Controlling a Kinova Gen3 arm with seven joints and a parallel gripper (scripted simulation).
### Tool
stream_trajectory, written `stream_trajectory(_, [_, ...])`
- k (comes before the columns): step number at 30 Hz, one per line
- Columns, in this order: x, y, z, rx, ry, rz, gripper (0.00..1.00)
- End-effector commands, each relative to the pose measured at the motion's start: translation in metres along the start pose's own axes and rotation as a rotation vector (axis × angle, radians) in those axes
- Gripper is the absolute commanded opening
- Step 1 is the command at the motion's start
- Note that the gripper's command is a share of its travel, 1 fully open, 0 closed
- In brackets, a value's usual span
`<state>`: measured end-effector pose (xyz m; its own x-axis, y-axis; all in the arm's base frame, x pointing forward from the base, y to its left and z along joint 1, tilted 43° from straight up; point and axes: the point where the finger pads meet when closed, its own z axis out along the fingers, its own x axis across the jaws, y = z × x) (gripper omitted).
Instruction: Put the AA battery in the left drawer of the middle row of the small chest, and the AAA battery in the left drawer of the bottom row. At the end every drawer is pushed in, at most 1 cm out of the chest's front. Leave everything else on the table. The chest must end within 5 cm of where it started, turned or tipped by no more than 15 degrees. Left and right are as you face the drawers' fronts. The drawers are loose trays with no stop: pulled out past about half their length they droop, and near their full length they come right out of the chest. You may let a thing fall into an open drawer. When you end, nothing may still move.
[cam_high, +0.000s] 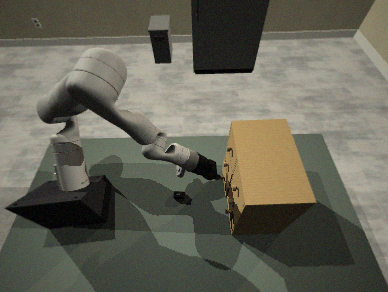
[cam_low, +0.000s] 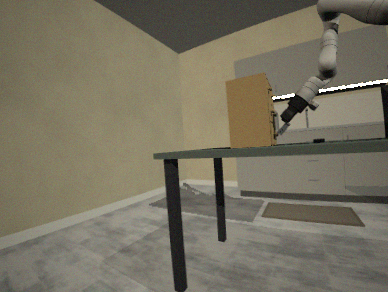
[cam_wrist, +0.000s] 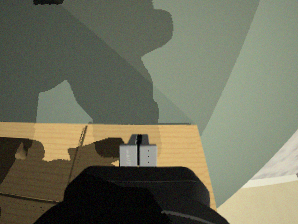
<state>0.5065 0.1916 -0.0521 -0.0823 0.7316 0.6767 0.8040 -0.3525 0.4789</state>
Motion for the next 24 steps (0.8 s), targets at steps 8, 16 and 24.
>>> stream_trajectory(8, [-0.0002, 0.0045, 0.0023, -0.004, -0.001, -0.002, 0.00])
stream_trajectory(16, [-0.0002, 0.0050, 0.0028, -0.004, -0.001, -0.002, 0.00])
stream_trajectory(24, [-0.0002, 0.0050, 0.0028, -0.004, -0.001, -0.002, 0.00])
